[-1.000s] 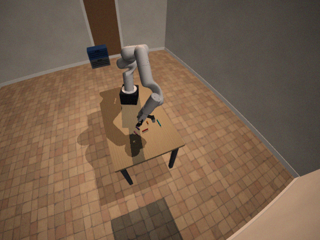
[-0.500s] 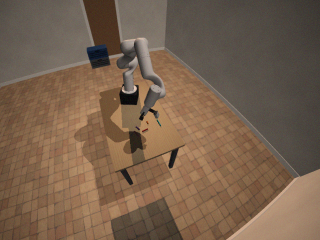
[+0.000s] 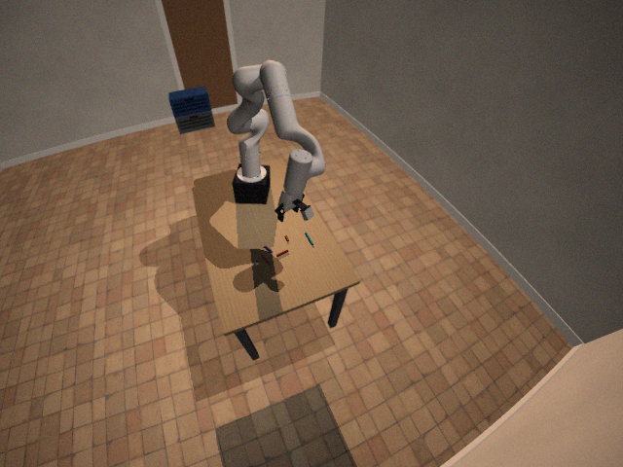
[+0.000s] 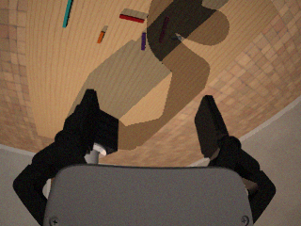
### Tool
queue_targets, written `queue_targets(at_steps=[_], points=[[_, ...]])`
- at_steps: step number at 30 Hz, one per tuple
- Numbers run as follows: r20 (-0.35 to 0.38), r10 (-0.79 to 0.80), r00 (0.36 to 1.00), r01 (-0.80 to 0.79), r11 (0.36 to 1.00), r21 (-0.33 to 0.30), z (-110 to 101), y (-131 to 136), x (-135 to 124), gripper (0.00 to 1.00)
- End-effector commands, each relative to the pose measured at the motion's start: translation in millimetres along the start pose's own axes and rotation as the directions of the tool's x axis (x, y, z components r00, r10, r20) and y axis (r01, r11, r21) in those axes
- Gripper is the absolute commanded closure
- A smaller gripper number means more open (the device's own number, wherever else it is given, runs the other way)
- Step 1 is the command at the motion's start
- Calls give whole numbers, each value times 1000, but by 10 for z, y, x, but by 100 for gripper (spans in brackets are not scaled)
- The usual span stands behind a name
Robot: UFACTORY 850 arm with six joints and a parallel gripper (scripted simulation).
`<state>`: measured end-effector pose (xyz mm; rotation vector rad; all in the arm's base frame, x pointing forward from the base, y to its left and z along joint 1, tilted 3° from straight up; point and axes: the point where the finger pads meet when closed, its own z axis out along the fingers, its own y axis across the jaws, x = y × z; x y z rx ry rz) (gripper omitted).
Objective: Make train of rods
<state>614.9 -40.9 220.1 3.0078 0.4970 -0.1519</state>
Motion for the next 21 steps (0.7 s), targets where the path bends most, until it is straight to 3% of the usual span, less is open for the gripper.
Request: queue_targets(at_steps=[1,9,12,17,21], points=[[-53,155,986,-153,987,38,-160,-197,-17,0],[-79,295,952,-287,953,92,-297,-374,-39,0],[-105,146,984,-135,985,105,-49,-330,-12,0],[-114,79,990,-68,992,103,52,-299,-3,0],[-133,-53,990,66,993,97,255,-238,8,0]])
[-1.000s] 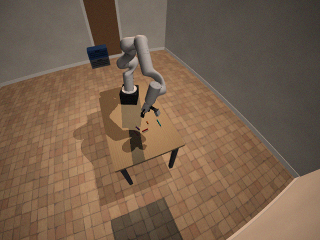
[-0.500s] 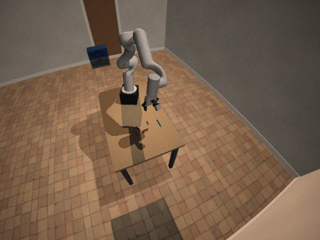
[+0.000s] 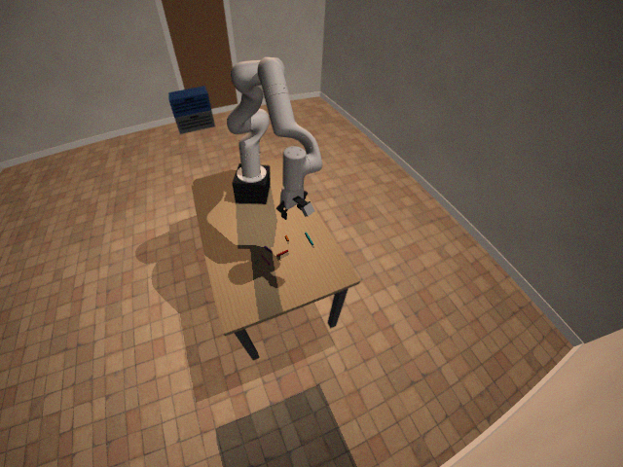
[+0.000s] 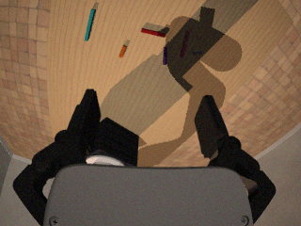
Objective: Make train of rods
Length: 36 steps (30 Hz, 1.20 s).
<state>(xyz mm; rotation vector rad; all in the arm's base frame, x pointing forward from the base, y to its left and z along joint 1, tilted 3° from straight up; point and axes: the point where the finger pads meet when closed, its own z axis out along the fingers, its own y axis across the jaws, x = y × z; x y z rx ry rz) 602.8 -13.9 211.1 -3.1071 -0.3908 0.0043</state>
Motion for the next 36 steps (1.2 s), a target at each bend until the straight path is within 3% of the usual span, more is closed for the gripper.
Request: queue_targets(at_steps=[1,4,7,12,16,21,22,25,26,28,29,31,32,34,35,36], points=[[-17,-135,991,136,991,22,180,77,11,0],[-17,-135,991,136,991,22,180,77,11,0],[-26,-264,964,264,964,27,375,156,-2,0],[-31,-325,945,326,945,28,472,195,-11,0],[-42,-443,896,444,896,29,662,274,-34,0],[-47,-498,866,499,866,27,756,312,-49,0],[-52,-550,834,552,834,26,848,351,-65,0],[-52,-550,834,552,834,26,848,351,-65,0],[-56,-600,798,601,799,23,939,389,-82,0],[-56,-600,798,601,799,23,939,389,-82,0],[-60,-646,761,648,761,20,1029,426,-102,0],[-60,-646,761,648,761,20,1029,426,-102,0],[-64,-690,721,692,722,16,1117,463,-122,0],[-64,-690,721,692,722,16,1117,463,-122,0],[-67,-730,680,733,681,12,1204,500,-144,0],[-67,-730,680,733,681,12,1204,500,-144,0]])
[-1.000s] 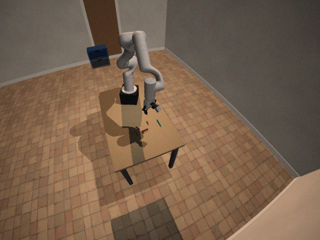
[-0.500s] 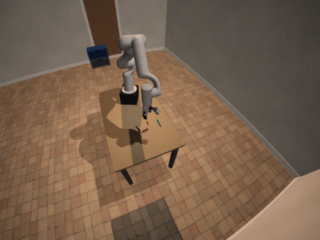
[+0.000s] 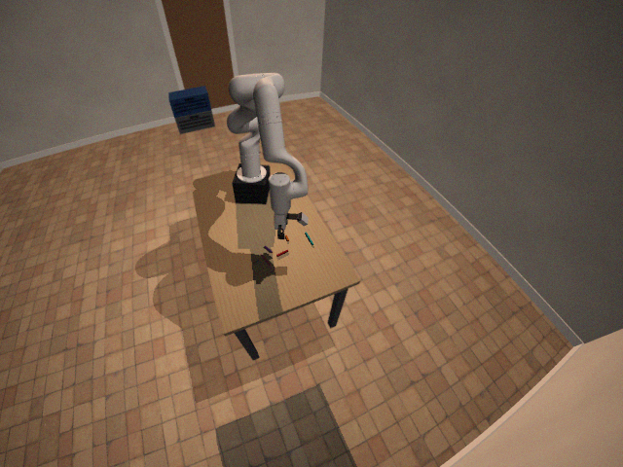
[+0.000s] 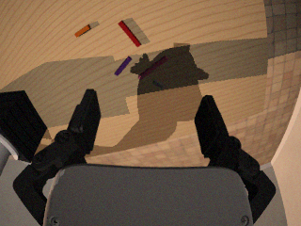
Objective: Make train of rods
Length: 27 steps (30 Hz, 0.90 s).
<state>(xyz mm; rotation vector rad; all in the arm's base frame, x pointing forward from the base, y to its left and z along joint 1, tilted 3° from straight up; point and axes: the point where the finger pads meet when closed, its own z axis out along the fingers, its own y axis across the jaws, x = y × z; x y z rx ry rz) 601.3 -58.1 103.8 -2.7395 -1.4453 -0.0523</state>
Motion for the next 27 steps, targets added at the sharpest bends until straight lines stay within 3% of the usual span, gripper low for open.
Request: queue_targets(at_steps=[1,15,19,21,27], points=[[-21,-101,995,101,995,2,132,37,-64,0],[-27,-365,930,365,931,-9,529,87,-289,0],[-27,-365,930,365,931,-9,529,87,-289,0],[-26,-457,889,457,889,-13,674,99,-378,0],[-25,-500,866,499,866,-15,744,103,-422,0]])
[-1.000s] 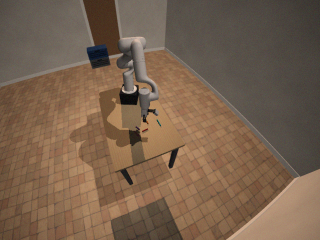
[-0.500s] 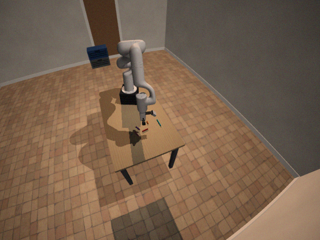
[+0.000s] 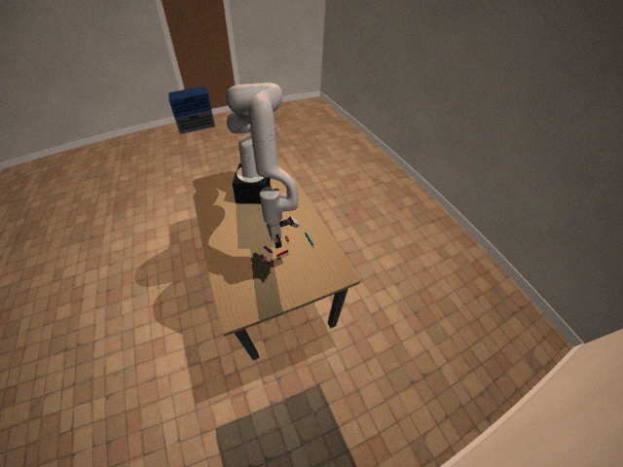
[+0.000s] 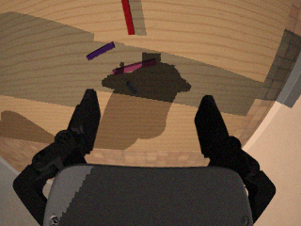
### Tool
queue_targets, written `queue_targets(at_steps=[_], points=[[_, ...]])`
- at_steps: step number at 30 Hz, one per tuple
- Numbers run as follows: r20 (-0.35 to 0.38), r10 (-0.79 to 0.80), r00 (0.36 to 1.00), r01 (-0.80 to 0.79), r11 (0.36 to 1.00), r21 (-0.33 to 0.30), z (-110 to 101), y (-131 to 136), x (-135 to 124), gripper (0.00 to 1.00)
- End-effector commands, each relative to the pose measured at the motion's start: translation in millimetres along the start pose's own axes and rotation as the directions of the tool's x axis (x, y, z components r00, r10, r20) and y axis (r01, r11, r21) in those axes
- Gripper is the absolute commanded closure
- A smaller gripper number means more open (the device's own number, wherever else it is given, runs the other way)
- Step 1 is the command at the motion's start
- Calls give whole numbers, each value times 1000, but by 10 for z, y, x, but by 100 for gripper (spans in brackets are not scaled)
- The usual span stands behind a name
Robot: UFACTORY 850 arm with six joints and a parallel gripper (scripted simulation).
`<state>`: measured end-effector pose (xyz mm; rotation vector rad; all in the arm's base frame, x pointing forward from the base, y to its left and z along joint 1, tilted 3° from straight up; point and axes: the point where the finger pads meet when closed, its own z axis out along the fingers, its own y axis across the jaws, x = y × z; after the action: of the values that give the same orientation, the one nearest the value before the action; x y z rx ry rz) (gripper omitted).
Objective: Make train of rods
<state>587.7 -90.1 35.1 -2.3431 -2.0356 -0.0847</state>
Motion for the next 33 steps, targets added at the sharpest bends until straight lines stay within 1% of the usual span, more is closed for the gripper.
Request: queue_targets(at_steps=[1,3,4,6,7,9,10,12,15,17,18,20,23,26,31,33], points=[[-15,-110,994,110,994,-10,144,-22,-92,0],[-15,-110,994,110,994,-10,144,-22,-92,0],[-14,-155,988,155,988,-11,208,-40,-132,0],[-14,-155,988,155,988,-11,208,-40,-132,0],[-12,-199,980,199,980,-12,271,-58,-172,0],[-12,-199,980,199,980,-12,271,-58,-172,0],[-11,-240,971,240,971,-13,331,-76,-209,0],[-11,-240,971,240,971,-13,331,-76,-209,0],[-7,-318,948,318,948,-15,445,-114,-282,0],[-7,-318,948,318,948,-15,445,-114,-282,0],[-6,-354,935,354,935,-15,498,-133,-316,0],[-6,-354,935,354,935,-15,498,-133,-316,0],[-2,-420,907,420,907,-15,598,-170,-380,0],[-2,-420,907,420,907,-15,598,-170,-380,0],[3,-505,863,505,863,-14,730,-225,-466,0],[3,-505,863,505,863,-14,730,-225,-466,0]])
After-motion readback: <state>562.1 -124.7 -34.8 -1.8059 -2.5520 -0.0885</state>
